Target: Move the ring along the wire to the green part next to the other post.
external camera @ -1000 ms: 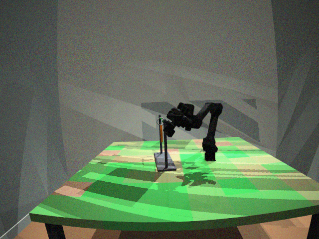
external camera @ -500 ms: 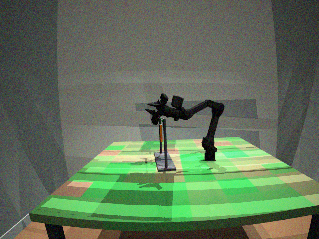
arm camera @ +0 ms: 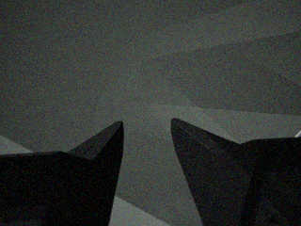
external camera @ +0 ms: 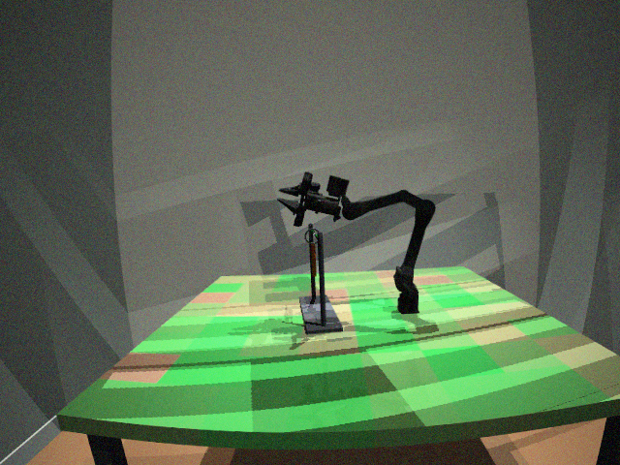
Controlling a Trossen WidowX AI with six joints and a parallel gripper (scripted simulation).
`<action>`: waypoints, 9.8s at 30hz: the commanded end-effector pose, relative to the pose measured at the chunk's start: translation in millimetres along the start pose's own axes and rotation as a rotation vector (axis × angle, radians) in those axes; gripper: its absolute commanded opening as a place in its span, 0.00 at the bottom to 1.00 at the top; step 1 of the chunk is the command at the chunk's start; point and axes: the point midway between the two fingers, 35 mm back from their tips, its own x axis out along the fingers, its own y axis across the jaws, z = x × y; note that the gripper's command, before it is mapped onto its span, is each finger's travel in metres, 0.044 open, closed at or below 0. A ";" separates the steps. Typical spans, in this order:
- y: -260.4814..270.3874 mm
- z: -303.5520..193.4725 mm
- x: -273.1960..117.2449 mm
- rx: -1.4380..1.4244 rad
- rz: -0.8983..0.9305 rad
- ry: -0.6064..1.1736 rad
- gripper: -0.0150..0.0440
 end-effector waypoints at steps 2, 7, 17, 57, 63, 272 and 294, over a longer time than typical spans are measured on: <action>-13.3 50.9 -2.2 -0.030 -0.062 -0.112 0.53; -23.8 108.0 -14.2 -0.069 -0.126 -0.239 0.53; -97.5 129.1 -55.5 -0.308 -0.279 -0.176 0.53; -264.8 -45.5 -275.6 -1.071 -0.132 0.416 0.53; -252.3 -40.1 -245.0 -1.088 -0.100 0.377 0.53; -206.3 -99.0 -159.4 -1.141 -0.047 0.383 0.00; -179.3 -131.8 -177.9 -0.979 -0.154 0.468 0.00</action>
